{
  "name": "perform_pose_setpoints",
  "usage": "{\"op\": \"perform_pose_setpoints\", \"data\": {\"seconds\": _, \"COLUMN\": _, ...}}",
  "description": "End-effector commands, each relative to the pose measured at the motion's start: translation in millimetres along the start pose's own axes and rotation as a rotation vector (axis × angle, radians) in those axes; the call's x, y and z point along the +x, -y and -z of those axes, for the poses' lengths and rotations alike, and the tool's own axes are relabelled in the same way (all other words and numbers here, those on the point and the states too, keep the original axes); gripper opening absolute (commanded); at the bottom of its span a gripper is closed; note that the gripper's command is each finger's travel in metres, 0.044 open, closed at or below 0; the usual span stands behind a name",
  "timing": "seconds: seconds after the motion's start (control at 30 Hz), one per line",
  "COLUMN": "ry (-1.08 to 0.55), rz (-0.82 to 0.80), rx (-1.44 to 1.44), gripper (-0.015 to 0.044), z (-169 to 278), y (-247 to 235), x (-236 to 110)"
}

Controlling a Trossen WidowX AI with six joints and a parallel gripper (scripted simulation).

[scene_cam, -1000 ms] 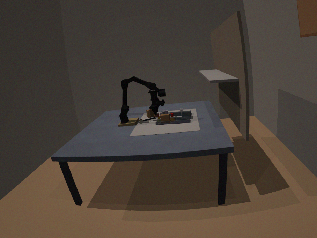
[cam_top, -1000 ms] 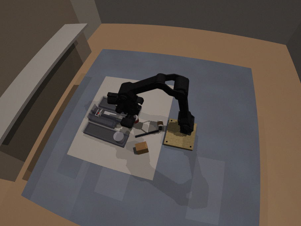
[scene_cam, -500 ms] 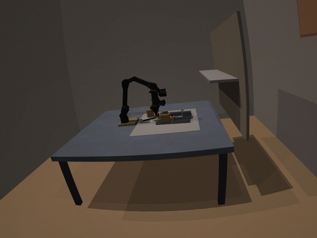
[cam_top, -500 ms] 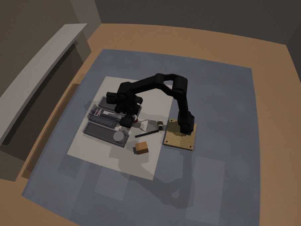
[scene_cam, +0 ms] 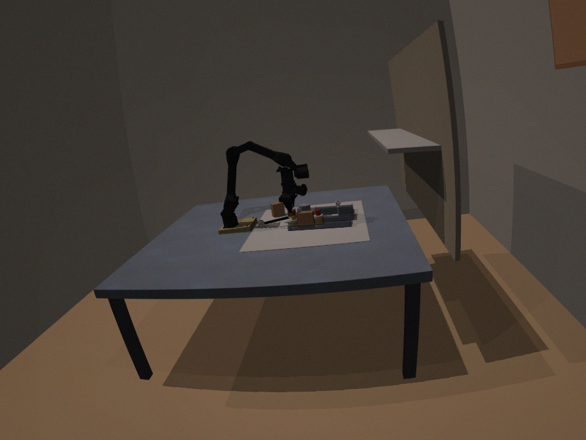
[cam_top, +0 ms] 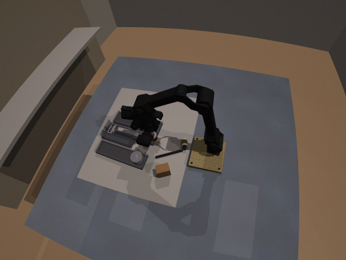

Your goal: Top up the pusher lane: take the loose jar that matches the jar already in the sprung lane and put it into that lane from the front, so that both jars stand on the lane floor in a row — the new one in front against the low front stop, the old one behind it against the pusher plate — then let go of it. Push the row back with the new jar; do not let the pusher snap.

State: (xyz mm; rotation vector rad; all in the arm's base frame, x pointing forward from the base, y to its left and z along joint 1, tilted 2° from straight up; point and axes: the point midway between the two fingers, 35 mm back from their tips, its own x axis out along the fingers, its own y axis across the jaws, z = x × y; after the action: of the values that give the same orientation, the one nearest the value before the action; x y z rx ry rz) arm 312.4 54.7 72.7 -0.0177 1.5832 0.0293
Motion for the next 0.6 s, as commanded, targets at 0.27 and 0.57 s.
{"op": "perform_pose_setpoints", "data": {"seconds": 0.27, "ry": 0.017, "rz": -0.003, "rx": -0.003, "gripper": 0.0000, "z": -11.3, "y": -0.9, "x": -0.7}}
{"op": "perform_pose_setpoints", "data": {"seconds": 0.57, "ry": 0.017, "rz": -0.003, "rx": -0.003, "gripper": 0.0000, "z": -14.8, "y": -0.9, "x": -0.9}}
